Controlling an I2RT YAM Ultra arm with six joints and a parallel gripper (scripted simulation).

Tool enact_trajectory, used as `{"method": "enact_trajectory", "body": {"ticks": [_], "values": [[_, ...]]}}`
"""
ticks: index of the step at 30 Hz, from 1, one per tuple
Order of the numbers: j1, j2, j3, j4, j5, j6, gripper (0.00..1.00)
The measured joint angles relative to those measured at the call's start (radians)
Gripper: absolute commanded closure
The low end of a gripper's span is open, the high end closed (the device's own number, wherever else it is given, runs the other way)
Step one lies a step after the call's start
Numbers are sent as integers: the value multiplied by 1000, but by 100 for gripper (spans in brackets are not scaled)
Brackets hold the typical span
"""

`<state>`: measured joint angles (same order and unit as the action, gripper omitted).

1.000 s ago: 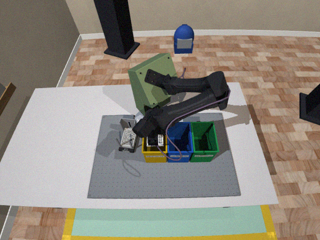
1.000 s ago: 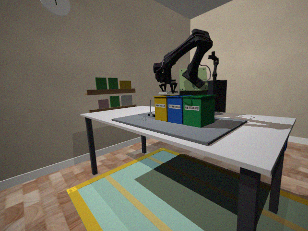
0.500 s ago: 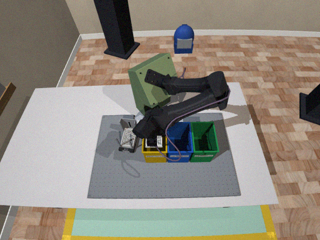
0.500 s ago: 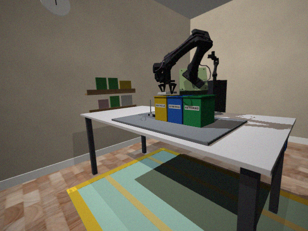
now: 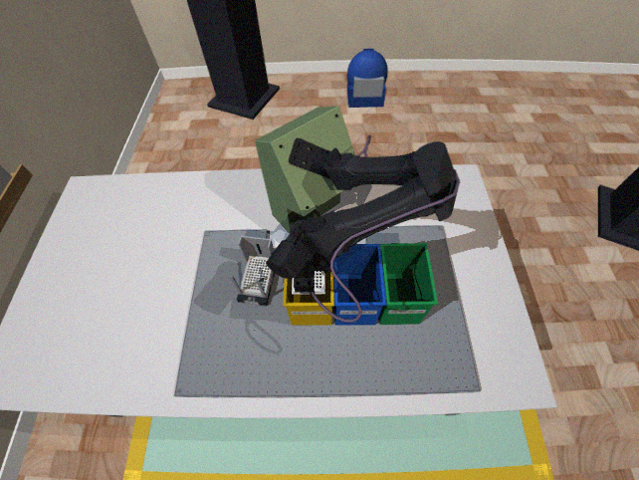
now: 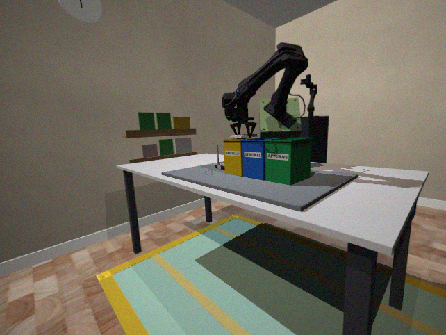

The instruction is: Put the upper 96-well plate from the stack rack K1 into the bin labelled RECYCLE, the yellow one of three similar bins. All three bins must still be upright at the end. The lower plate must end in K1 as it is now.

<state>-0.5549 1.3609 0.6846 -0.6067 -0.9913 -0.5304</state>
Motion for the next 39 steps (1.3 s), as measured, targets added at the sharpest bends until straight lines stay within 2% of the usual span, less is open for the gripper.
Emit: {"method": "enact_trajectory", "body": {"ticks": [39], "values": [[82,13,-47,184,33,146,100]]}}
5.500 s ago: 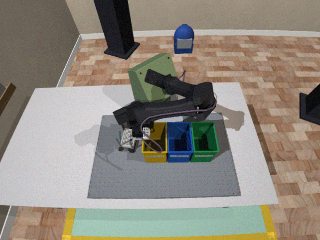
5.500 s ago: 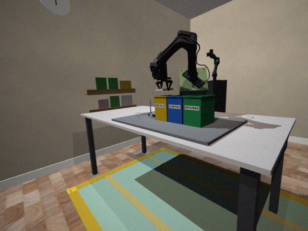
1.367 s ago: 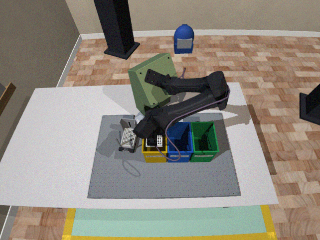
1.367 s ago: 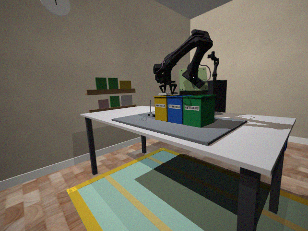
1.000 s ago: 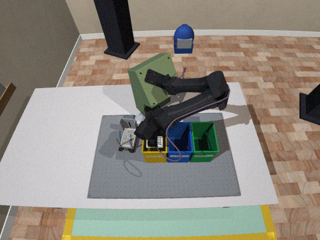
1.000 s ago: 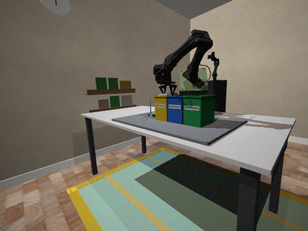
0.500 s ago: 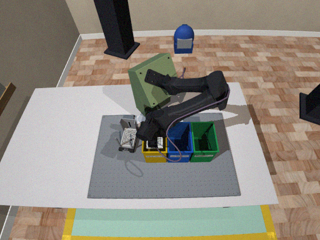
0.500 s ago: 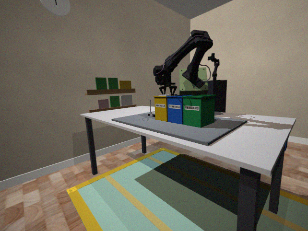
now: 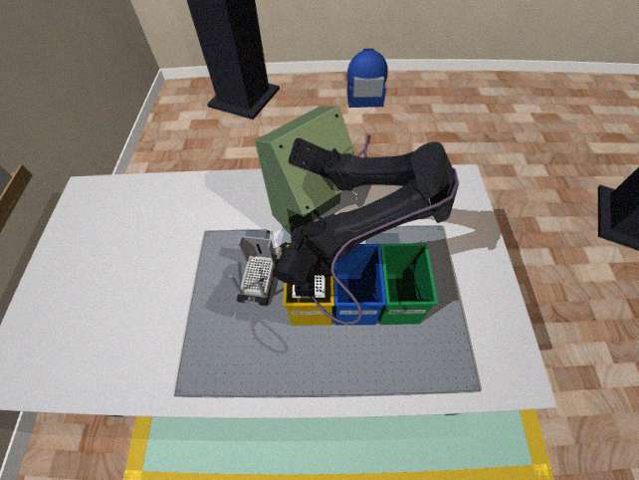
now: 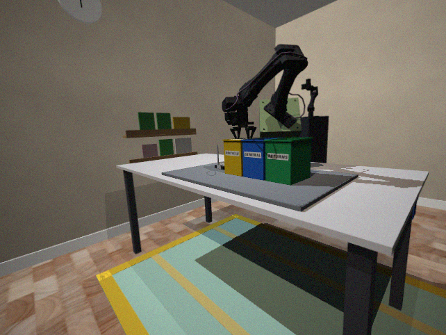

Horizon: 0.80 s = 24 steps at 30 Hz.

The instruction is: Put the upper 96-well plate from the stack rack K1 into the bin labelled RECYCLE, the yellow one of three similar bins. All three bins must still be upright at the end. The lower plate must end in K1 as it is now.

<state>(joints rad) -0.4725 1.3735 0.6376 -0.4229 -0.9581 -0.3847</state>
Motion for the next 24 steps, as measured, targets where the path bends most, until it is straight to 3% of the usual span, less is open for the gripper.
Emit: {"method": "enact_trajectory", "body": {"ticks": [24], "values": [[26,11,-15,69,11,47,100]]}}
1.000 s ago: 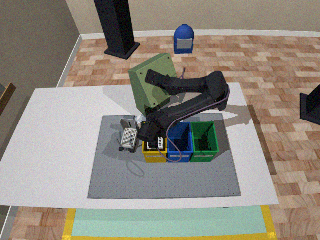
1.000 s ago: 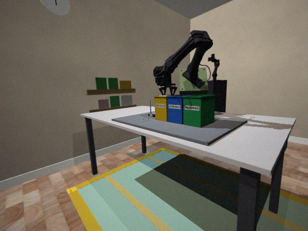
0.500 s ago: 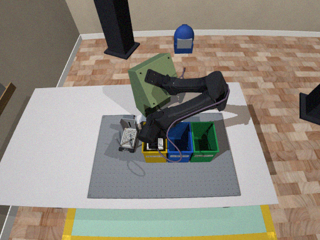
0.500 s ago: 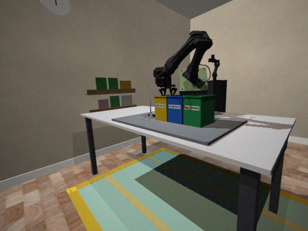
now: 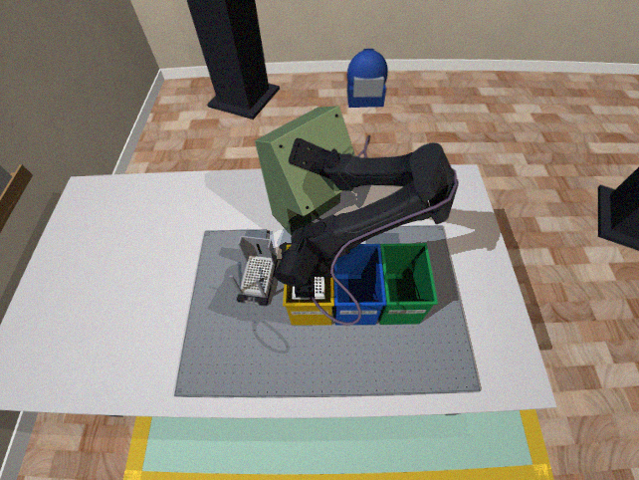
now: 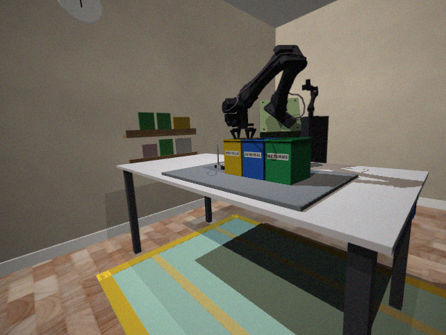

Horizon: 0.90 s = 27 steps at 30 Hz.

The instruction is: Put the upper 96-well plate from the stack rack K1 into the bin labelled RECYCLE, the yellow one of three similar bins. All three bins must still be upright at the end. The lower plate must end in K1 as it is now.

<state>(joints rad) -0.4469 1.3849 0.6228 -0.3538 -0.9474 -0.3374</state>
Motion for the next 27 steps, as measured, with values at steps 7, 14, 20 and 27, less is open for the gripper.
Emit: {"method": "enact_trajectory", "body": {"ticks": [7,14,20,27], "values": [[3,0,0,0,0,2,1],[3,0,0,1,0,3,1],[3,0,0,1,0,3,1],[3,0,0,1,0,3,18]]}}
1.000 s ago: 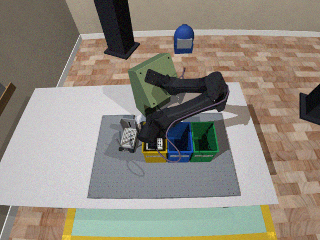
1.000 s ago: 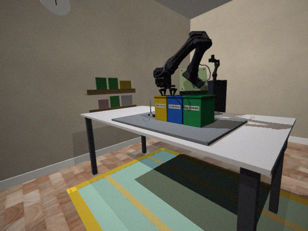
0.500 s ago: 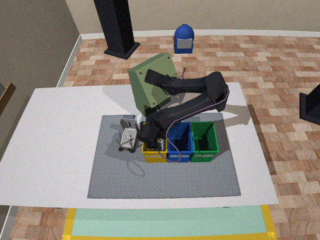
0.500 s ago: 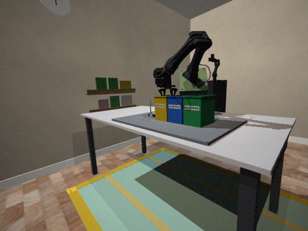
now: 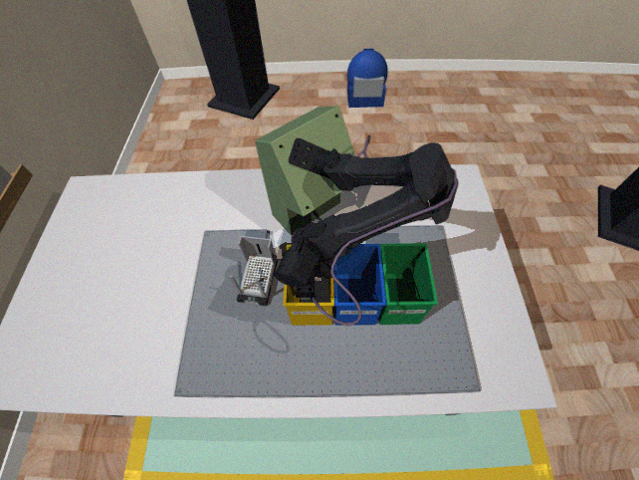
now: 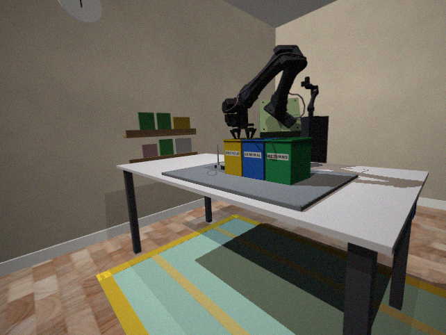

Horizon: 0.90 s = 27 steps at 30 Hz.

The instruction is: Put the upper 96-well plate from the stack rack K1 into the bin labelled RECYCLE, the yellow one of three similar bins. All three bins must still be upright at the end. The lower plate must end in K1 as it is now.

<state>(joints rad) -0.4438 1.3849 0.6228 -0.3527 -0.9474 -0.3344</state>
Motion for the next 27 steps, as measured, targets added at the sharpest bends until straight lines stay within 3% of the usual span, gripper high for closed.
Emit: {"method": "enact_trajectory", "body": {"ticks": [17,27], "values": [[0,0,0,-11,-1,-6,18],[-54,-24,17,-103,-17,-71,18]]}}
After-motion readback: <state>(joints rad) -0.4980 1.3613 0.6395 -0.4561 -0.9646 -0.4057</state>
